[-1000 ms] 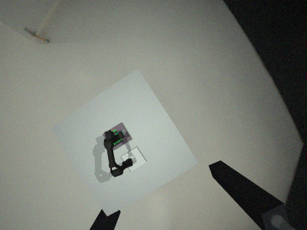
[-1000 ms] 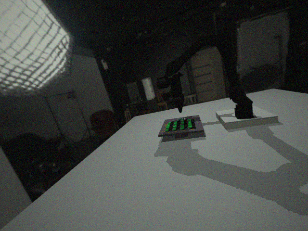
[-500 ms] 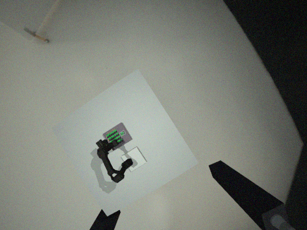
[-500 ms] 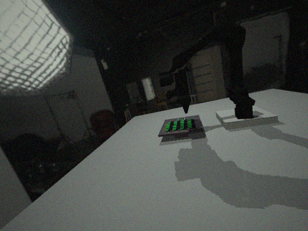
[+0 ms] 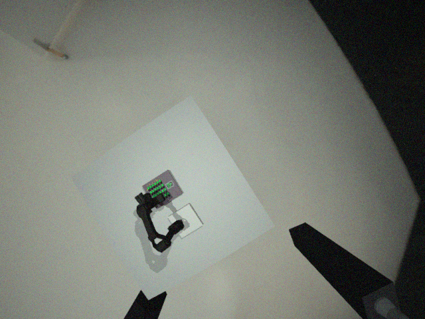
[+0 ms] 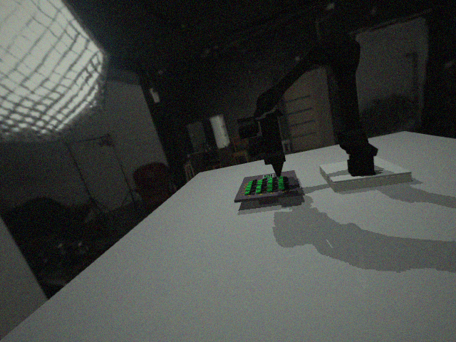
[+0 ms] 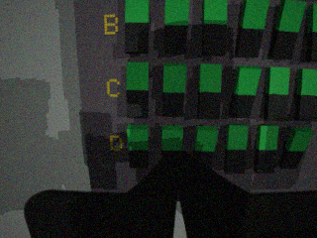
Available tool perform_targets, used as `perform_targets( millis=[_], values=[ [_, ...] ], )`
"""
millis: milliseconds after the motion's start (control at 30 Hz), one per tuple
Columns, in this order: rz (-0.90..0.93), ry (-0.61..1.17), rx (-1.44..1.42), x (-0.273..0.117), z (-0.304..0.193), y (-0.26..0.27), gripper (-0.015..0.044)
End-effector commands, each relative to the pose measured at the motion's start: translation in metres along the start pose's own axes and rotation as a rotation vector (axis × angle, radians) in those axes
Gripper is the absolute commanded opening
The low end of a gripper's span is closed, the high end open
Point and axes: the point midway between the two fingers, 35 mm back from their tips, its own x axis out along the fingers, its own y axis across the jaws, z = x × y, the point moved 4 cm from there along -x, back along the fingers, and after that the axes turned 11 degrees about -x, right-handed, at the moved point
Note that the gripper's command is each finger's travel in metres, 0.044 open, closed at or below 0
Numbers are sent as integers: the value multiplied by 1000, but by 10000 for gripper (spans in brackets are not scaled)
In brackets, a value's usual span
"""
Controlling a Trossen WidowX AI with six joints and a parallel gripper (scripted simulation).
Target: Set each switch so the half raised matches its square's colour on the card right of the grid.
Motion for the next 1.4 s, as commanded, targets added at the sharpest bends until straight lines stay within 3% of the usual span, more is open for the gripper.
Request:
perform_targets(
  millis=[0,1367],
  values=[
    [5,11,6,4,-2,1,0],
    [5,11,6,28,-1,1,0]
  ],
)
